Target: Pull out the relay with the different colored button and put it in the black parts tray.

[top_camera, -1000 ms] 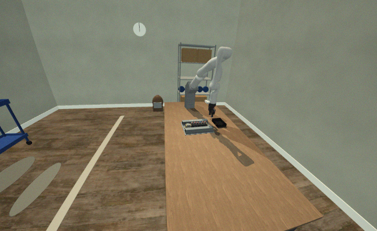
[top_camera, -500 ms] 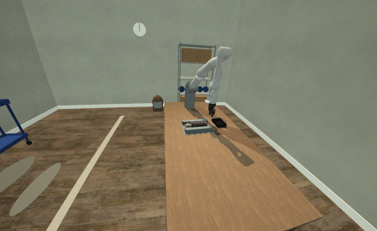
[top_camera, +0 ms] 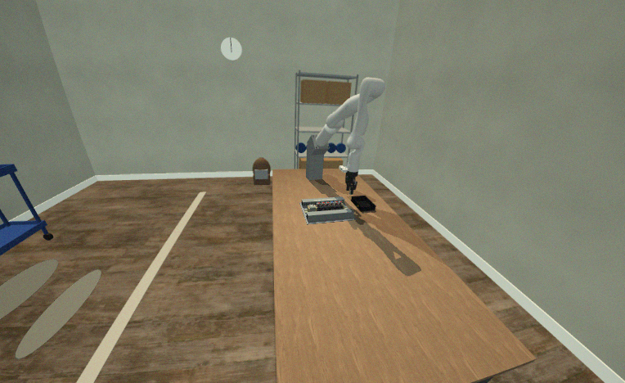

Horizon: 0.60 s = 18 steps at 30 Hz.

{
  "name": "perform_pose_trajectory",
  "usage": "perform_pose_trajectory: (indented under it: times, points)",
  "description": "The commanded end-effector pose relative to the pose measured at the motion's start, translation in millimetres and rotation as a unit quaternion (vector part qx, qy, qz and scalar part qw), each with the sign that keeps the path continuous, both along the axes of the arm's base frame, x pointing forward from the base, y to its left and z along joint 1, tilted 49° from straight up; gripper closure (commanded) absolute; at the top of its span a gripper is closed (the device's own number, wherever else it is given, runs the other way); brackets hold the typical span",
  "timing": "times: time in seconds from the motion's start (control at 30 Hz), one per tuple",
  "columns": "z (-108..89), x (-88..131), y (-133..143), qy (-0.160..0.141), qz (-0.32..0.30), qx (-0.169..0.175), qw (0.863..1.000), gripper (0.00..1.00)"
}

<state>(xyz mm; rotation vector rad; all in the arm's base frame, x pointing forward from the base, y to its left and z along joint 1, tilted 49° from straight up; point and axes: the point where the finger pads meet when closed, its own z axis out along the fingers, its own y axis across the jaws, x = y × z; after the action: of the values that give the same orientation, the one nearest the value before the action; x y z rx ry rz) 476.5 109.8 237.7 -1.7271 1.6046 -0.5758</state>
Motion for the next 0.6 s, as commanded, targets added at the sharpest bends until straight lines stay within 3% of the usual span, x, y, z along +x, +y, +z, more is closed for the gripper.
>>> perform_pose_trajectory:
  times: [0.0,0.57]
  points:
    - [0.2,0.6,-3.6,0.0,-0.002,0.0,1.0,0.39]
    - [-3.1,3.7,-26.9,0.0,-0.002,0.0,1.0,0.39]
